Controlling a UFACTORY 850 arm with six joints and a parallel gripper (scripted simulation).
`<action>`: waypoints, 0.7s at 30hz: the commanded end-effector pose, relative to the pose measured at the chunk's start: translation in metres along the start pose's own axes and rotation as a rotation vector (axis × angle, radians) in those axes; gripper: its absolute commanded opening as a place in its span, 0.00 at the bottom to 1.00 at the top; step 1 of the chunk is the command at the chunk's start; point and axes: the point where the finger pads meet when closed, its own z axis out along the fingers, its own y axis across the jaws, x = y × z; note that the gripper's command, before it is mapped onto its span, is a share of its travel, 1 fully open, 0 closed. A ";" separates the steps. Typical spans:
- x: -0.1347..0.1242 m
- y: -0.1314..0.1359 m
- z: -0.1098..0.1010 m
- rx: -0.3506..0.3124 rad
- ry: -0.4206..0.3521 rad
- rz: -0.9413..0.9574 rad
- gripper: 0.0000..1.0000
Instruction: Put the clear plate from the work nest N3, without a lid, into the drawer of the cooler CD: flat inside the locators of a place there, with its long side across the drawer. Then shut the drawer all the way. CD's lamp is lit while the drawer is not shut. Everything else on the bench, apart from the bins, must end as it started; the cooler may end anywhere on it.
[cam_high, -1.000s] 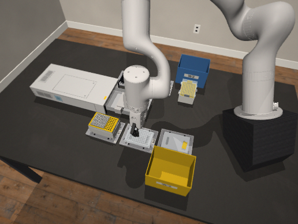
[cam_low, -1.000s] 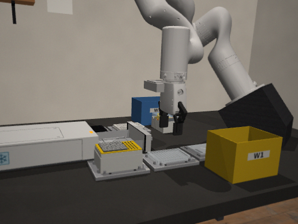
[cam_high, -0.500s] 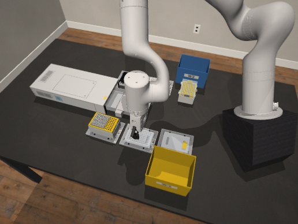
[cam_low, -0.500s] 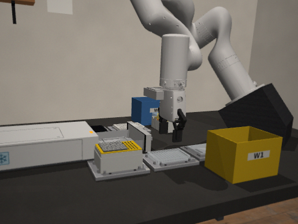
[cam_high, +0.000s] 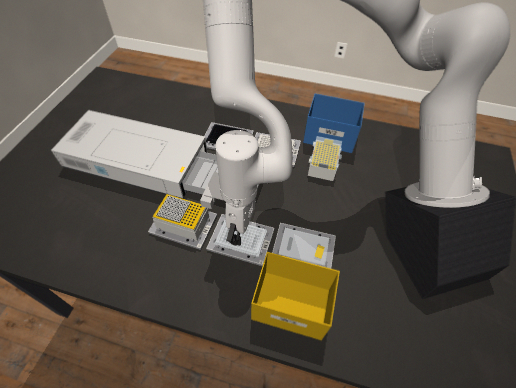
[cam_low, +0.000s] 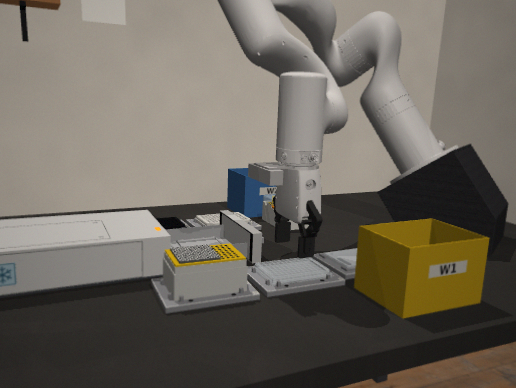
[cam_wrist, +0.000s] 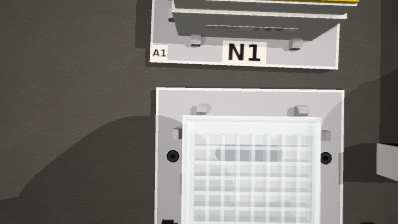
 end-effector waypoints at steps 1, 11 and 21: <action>0.001 0.000 0.008 0.001 0.001 0.000 1.00; 0.001 0.000 0.018 0.001 0.001 0.000 1.00; 0.001 0.000 0.018 0.001 0.001 0.000 1.00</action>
